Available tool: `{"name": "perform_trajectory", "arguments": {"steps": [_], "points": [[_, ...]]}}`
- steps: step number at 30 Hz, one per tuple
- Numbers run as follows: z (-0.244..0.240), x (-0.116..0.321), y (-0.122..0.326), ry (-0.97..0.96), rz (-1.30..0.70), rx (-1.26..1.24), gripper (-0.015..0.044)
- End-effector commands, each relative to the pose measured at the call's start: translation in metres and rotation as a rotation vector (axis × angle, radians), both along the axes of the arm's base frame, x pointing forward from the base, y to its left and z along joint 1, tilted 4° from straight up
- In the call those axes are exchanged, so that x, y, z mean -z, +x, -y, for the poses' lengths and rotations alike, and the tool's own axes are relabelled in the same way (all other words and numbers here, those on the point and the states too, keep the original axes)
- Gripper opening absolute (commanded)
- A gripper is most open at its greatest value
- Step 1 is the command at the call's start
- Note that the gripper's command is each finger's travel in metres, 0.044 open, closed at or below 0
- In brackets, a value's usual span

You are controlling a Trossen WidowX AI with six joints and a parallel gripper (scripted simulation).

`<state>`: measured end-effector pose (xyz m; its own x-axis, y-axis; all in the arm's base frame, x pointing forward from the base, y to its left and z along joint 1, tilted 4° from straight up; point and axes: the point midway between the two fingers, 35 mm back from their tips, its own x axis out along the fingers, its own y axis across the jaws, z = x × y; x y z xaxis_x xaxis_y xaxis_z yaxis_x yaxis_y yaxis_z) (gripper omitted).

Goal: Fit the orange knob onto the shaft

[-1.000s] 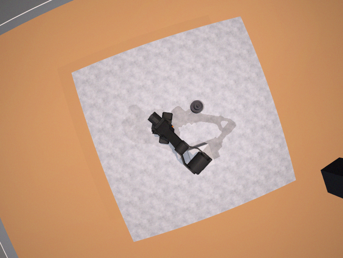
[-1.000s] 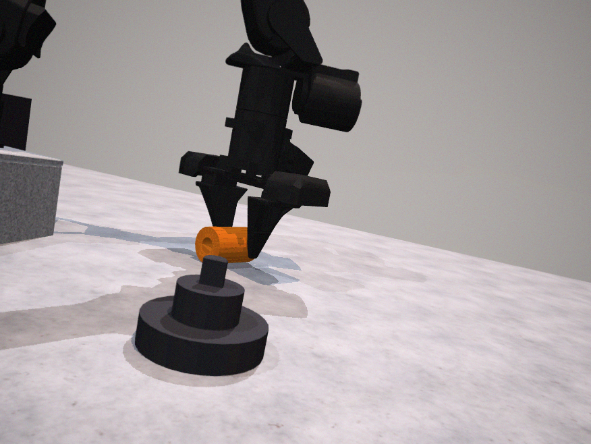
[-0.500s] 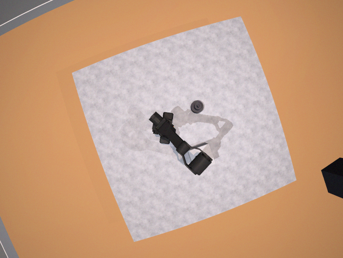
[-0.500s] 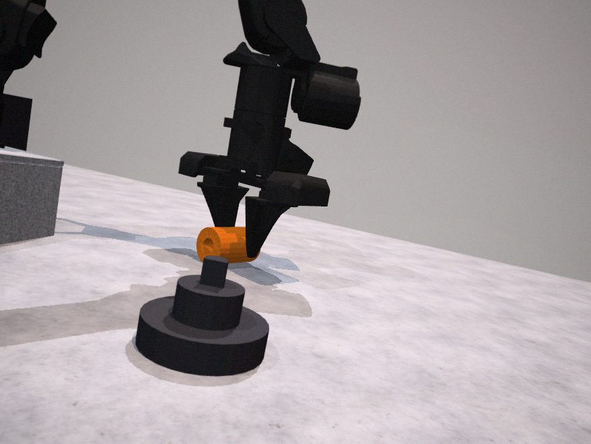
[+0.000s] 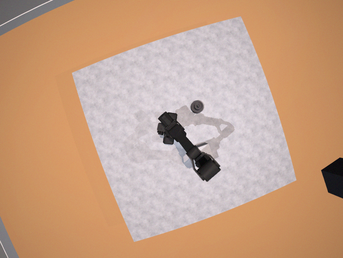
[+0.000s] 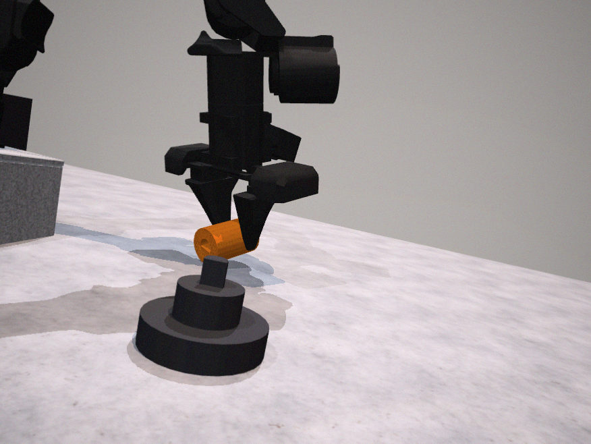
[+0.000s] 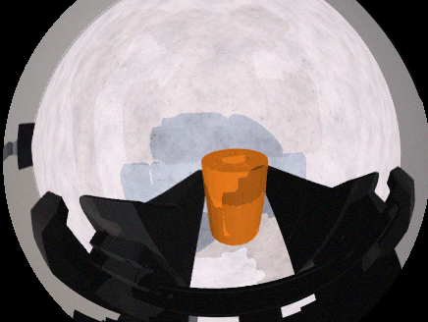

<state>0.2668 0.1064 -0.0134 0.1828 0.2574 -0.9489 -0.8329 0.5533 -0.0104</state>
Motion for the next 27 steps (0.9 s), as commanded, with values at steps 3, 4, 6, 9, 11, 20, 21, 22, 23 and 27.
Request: {"name": "perform_trajectory", "arguments": {"steps": [3,4,6,9,11,20,21,22,23,27], "points": [[0.005,-0.003,-0.004,0.082,0.057,-0.005,0.0179],[0.006,-0.003,-0.005,0.095,0.065,-0.005,0.0179],[0.007,-0.004,-0.006,0.119,0.082,-0.005,0.0179],[0.010,-0.005,-0.007,0.155,0.106,-0.005,0.0179],[0.011,-0.005,-0.009,0.179,0.122,-0.005,0.0179],[0.019,-0.006,-0.013,0.288,0.195,-0.006,0.0179],[0.019,-0.006,-0.014,0.300,0.203,-0.006,0.0179],[0.020,-0.006,-0.014,0.312,0.211,-0.006,0.0179],[0.021,-0.006,-0.015,0.324,0.219,-0.006,0.0179],[0.025,-0.006,-0.017,0.376,0.254,-0.006,0.0179]]}}
